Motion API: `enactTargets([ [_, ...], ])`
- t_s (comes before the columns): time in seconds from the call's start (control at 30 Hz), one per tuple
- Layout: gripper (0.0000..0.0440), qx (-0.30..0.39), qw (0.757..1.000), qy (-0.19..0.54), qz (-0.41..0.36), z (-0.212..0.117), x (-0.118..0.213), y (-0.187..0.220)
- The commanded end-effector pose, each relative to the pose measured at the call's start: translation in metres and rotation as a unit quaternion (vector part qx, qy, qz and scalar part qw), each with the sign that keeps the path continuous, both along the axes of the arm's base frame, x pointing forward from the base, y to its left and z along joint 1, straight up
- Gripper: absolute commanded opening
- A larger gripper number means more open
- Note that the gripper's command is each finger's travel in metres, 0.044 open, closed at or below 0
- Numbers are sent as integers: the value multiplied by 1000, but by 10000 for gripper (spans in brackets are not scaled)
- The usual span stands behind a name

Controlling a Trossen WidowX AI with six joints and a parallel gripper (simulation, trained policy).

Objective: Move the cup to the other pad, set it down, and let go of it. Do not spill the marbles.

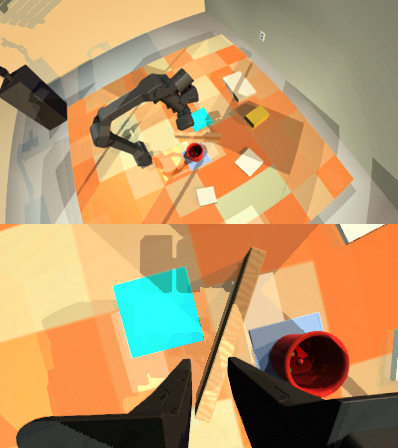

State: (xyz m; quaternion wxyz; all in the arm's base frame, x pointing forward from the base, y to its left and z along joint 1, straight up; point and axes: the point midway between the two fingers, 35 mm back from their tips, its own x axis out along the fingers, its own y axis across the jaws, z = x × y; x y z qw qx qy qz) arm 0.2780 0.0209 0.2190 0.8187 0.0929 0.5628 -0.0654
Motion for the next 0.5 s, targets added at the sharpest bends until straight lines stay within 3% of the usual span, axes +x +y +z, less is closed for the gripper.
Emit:
enactTargets([
  [0.0, 99, -10, 1000, 26, 2, -6, -2, -5],
  [0.47, 108, -31, 992, 125, 9, -25, -18, -24],
])
